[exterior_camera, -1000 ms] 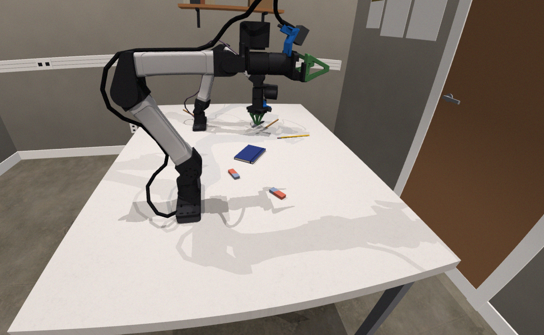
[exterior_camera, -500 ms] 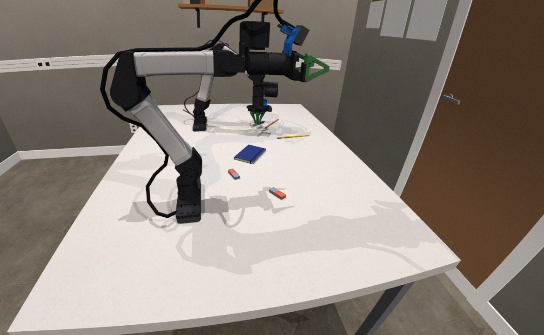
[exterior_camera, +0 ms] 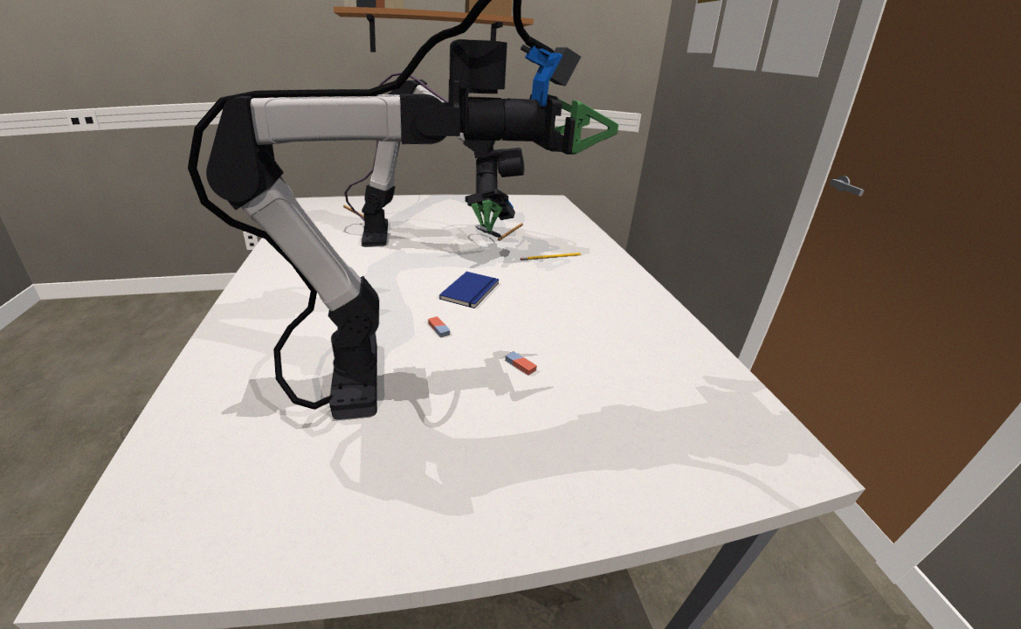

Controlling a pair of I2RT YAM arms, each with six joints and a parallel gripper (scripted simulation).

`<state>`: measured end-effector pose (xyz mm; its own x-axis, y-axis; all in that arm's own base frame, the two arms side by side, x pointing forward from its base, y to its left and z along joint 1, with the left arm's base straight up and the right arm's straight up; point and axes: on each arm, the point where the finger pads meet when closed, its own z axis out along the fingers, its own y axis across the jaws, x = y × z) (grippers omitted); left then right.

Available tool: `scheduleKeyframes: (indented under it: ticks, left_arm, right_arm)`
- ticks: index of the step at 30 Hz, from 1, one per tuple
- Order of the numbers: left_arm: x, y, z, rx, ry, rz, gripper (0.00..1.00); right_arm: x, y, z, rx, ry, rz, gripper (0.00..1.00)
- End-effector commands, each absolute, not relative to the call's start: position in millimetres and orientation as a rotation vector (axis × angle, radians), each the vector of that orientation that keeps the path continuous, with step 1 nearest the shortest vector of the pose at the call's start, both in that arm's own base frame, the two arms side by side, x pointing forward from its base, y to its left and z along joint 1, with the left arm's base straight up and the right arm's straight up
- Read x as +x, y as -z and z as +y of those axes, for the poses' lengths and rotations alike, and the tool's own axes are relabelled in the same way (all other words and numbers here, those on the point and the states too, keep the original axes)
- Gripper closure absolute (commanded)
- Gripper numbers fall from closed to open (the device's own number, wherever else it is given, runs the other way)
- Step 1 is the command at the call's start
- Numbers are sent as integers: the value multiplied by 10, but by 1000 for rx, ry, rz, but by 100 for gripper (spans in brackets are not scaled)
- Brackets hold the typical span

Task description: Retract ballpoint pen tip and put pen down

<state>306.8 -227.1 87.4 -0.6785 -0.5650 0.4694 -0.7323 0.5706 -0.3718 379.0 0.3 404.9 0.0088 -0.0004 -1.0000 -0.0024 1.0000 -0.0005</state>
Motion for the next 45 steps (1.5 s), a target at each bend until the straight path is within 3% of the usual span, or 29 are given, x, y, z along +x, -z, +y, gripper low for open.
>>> scheduleKeyframes:
  ticks: [1, 13, 18, 36, 37, 45]
  left_arm:
    - [3025, -1279, -2616, 942, -1081, -2377, 88]
    - [2924, -1562, -2797, 828, -1231, -2213, 88]
    - [3118, -1660, -2761, 842, -1265, -2304, 88]
    - [3053, -1303, -2740, 844, -1191, -2255, 88]
    - [3064, -1302, -2754, 840, -1191, -2255, 88]
    - [3033, -1320, -2764, 834, -1185, -2253, 88]
  right_arm:
    - [3780, -4041, 26, 3, -10, 1566, 0]
    - [3780, -4041, 26, 3, -10, 1566, 0]
    - [3780, -4041, 26, 3, -10, 1566, 0]
    - [3780, -4041, 26, 3, -10, 1566, 0]
    - [3780, -4041, 26, 3, -10, 1566, 99]
    - [3780, -4041, 26, 1, -8, 1566, 99]
